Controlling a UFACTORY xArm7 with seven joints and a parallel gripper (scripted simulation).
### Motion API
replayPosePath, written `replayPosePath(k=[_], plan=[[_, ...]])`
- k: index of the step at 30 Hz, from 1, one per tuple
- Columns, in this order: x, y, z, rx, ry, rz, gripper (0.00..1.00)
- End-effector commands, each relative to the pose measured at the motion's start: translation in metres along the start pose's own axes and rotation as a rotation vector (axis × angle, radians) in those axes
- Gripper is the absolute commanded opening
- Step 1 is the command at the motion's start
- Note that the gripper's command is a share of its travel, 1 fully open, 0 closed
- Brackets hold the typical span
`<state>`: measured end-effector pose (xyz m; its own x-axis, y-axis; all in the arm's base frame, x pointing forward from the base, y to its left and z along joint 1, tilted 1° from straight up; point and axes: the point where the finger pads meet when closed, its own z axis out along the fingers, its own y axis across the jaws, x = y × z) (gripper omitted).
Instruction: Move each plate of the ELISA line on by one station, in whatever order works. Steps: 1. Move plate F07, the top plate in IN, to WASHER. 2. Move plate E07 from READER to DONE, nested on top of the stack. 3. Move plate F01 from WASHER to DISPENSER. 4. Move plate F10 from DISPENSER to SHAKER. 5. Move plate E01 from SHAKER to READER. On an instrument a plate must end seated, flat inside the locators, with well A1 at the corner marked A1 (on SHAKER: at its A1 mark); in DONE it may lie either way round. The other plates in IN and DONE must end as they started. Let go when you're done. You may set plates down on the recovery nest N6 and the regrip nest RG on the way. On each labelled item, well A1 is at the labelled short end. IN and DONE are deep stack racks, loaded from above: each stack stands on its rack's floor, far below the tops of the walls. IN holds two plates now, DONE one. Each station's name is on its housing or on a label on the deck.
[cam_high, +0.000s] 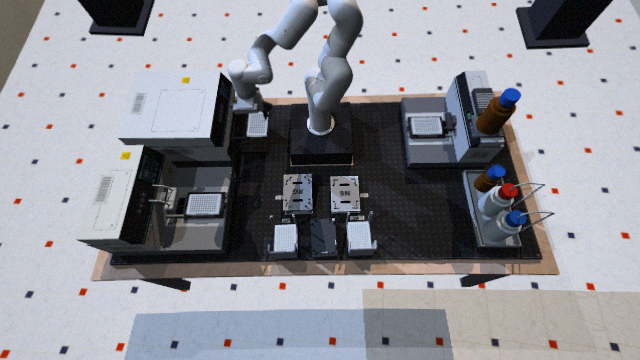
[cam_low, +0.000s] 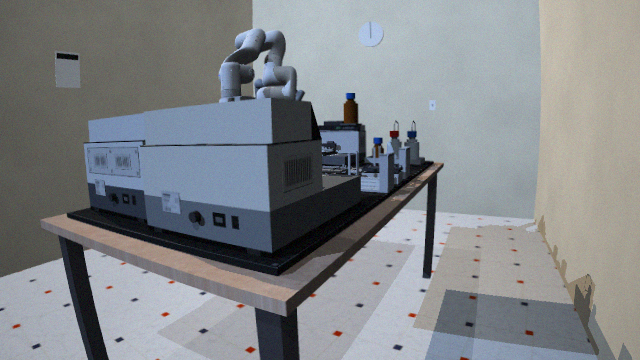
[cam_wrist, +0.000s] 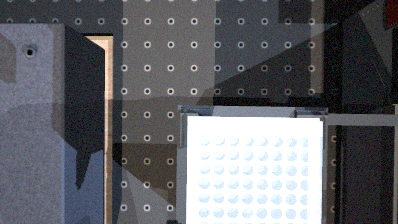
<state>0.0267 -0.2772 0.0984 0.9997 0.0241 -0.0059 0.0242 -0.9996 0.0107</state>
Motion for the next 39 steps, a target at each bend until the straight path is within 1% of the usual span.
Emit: replayPosePath(k=[1,28,37,39], plan=[[0.0,0.002,-0.007,-0.005,0.001,0.0,1.0],[0.0,0.002,-0.04,-0.005,0.001,0.0,1.0],[0.0,0.002,-0.041,-0.005,0.001,0.0,1.0],[0.007,0.0,-0.041,-0.005,0.001,0.08,1.0]])
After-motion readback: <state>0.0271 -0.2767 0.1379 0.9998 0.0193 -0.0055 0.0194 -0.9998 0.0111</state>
